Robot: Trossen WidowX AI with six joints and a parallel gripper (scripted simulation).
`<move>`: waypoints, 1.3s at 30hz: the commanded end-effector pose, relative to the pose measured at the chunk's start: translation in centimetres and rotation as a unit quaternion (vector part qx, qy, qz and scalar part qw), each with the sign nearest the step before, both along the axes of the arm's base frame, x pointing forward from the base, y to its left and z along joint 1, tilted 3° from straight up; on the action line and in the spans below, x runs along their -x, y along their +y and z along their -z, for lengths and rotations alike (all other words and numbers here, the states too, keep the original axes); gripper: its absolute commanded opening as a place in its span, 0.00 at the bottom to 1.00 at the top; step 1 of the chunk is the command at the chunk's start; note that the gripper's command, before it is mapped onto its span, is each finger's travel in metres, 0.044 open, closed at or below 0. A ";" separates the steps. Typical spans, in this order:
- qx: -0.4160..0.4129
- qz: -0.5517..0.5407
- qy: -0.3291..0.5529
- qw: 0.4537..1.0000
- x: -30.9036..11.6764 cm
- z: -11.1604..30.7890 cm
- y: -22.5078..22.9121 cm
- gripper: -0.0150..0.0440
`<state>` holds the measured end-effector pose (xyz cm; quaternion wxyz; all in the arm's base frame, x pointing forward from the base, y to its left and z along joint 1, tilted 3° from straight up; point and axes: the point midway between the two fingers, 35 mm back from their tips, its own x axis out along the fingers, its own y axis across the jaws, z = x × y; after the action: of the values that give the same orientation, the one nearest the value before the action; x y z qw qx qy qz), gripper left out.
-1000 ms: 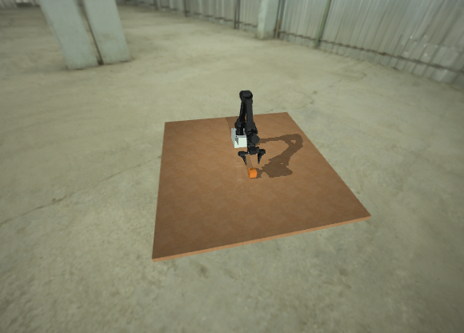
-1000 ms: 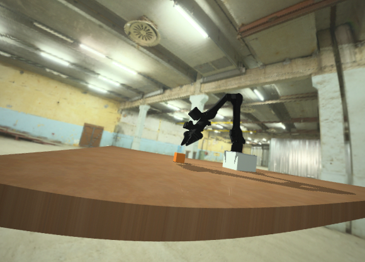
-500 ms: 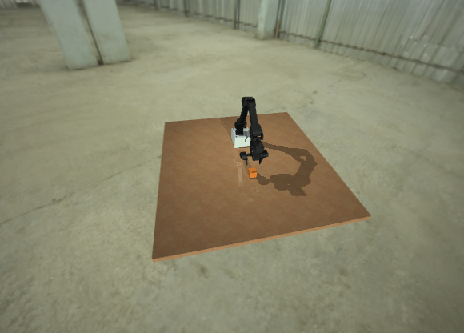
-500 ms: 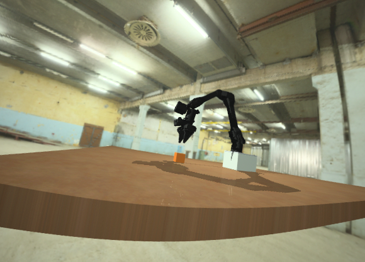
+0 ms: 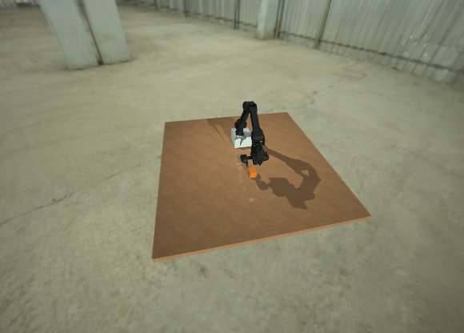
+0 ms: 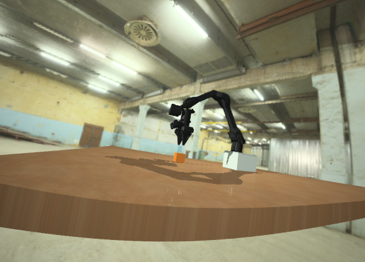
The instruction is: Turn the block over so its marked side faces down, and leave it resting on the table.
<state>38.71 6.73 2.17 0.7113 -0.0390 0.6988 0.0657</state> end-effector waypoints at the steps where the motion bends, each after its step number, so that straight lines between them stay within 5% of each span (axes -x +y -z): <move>1: -0.001 -0.001 0.011 1.000 0.4 1.4 0.1 1.00; 35: -0.001 -0.001 0.011 1.000 0.4 6.6 0.1 1.00; 39: -0.001 -0.001 0.011 1.000 0.4 6.6 0.1 0.82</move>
<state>38.48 6.75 -4.05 0.7066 -0.0399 0.7034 0.0658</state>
